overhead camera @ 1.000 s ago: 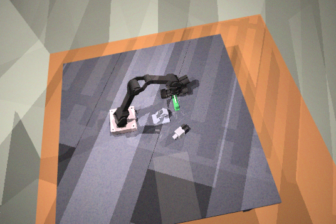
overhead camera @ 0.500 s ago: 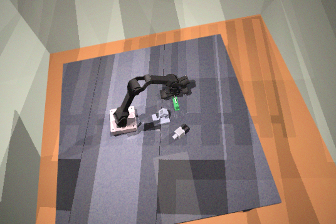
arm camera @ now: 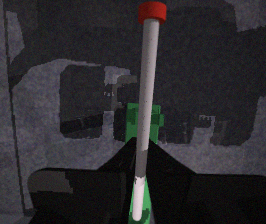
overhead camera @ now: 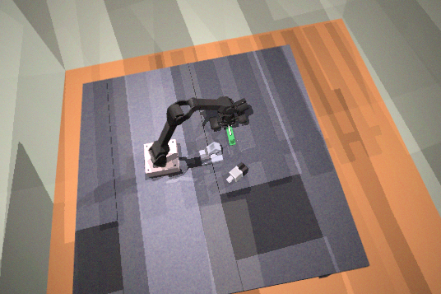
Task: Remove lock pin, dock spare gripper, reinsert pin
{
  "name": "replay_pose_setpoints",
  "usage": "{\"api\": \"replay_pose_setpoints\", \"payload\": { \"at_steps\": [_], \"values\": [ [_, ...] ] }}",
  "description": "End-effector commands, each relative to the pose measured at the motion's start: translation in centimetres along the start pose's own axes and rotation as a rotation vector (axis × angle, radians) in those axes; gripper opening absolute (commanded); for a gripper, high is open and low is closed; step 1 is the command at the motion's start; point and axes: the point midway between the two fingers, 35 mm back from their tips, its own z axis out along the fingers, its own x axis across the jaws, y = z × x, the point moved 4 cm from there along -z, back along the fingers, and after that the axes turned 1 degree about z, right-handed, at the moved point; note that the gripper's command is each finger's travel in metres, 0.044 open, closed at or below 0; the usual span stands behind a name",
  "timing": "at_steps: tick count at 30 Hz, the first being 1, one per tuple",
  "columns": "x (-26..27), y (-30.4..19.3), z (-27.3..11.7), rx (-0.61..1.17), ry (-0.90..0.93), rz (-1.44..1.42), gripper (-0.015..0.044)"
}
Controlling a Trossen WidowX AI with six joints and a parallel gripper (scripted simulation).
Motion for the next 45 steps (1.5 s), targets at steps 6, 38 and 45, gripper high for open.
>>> {"api": "replay_pose_setpoints", "payload": {
  "at_steps": [6, 38, 45],
  "values": [
    [0.0, 0.3, -1.8, 0.0, 0.001, 0.0, 0.0],
    [-0.1, -5.0, -5.1, 0.007, 0.002, 0.019, 0.0],
    [-0.1, -5.1, -4.3, 0.01, 0.002, 0.019, 0.0]
  ]
}}
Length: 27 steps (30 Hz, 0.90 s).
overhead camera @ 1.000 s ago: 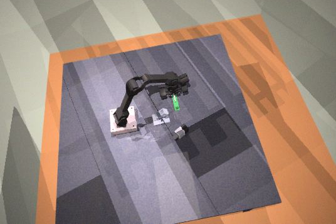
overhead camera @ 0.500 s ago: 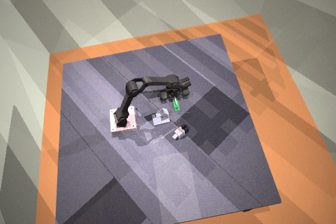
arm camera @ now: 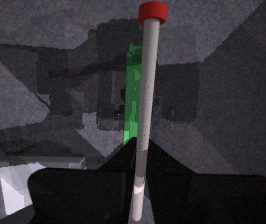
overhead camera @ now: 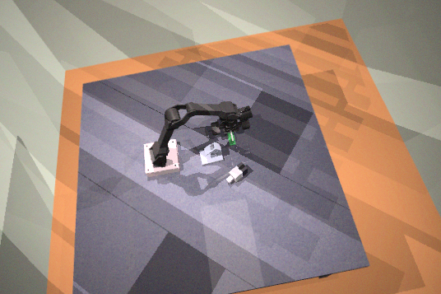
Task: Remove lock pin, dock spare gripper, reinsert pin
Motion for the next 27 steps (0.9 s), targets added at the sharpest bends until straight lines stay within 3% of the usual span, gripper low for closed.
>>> {"api": "replay_pose_setpoints", "payload": {
  "at_steps": [1, 27],
  "values": [
    [0.2, -0.1, 0.7, 0.0, 0.007, -0.003, 0.0],
    [0.3, -0.8, 4.2, -0.003, -0.016, -0.004, 0.0]
  ]
}}
